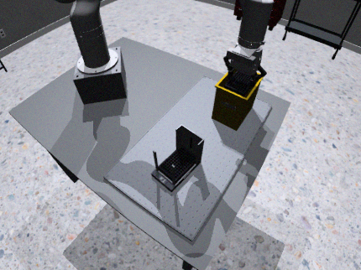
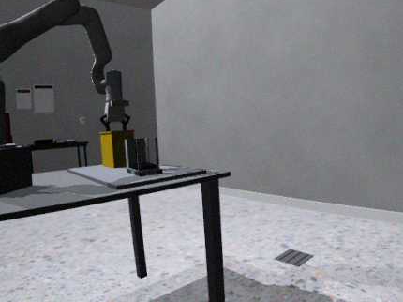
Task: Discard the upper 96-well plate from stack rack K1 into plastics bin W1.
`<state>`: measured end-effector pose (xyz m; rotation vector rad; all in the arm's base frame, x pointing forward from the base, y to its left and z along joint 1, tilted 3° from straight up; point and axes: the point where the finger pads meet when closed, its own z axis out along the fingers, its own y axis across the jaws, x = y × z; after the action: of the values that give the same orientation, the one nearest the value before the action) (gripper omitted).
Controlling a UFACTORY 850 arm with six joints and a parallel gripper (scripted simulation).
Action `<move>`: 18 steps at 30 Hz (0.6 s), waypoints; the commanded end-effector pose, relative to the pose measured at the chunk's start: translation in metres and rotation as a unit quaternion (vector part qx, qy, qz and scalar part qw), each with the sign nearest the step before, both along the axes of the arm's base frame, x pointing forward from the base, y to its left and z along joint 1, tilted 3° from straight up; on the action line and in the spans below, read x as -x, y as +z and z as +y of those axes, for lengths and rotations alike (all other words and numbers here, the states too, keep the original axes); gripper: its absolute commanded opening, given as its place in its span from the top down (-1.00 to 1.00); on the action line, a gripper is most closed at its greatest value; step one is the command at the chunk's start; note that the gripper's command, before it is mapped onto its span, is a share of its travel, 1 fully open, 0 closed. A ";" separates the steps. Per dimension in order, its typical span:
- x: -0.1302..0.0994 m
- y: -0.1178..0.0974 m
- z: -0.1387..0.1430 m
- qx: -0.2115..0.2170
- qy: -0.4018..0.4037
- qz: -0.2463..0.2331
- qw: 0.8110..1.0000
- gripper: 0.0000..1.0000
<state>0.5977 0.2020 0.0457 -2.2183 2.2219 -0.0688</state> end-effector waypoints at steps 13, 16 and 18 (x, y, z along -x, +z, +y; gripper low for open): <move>-0.001 -0.001 0.000 0.000 0.000 -0.001 1.000 1.00; -0.001 -0.002 0.000 0.000 0.000 -0.001 1.000 1.00; -0.001 -0.002 0.000 0.000 0.000 -0.001 1.000 1.00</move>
<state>0.5977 0.2019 0.0430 -2.2183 2.2219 -0.0688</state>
